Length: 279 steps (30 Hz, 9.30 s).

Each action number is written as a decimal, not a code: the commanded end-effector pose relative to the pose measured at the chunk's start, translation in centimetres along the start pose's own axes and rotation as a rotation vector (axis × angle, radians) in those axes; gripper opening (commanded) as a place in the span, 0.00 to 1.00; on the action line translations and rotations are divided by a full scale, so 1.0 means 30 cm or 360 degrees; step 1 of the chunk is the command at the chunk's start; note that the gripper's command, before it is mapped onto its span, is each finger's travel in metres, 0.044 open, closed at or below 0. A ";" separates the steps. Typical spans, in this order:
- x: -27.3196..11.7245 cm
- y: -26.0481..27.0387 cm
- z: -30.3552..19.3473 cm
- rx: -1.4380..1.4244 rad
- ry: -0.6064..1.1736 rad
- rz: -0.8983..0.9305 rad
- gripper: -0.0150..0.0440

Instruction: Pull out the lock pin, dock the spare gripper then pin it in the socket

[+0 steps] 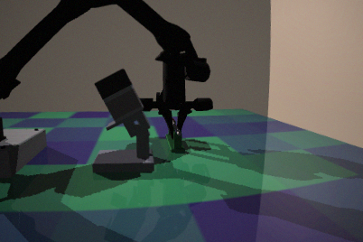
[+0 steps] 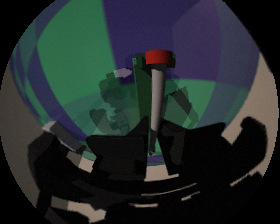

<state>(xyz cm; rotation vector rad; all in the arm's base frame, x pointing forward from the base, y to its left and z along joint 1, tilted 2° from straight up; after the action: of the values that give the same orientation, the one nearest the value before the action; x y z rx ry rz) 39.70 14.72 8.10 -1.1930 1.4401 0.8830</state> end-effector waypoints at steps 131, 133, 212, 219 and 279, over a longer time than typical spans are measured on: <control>-0.087 0.274 -0.190 -0.0029 -0.0008 0.0011 0.25; -0.085 0.273 -0.195 -0.0029 -0.0008 0.0012 0.25; -0.045 0.237 -0.340 -0.0035 -0.0009 0.0027 0.25; -0.046 0.237 -0.336 -0.0028 -0.0014 0.0032 0.52; -0.324 0.294 -0.221 -0.0093 0.0051 0.0080 1.00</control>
<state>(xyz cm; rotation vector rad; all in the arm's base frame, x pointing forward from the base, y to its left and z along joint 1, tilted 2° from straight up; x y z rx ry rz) 29.39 12.70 18.40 -1.2217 1.4867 0.9466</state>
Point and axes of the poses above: the point midway between the two fingers, 35 mm back from their tips, its own x axis out along the fingers, its own y axis across the jaws, z = x × y, the point moved 7 cm from there along -x, back along the fingers, and after that the axes turned 12 degrees about x, right-handed, at the moved point
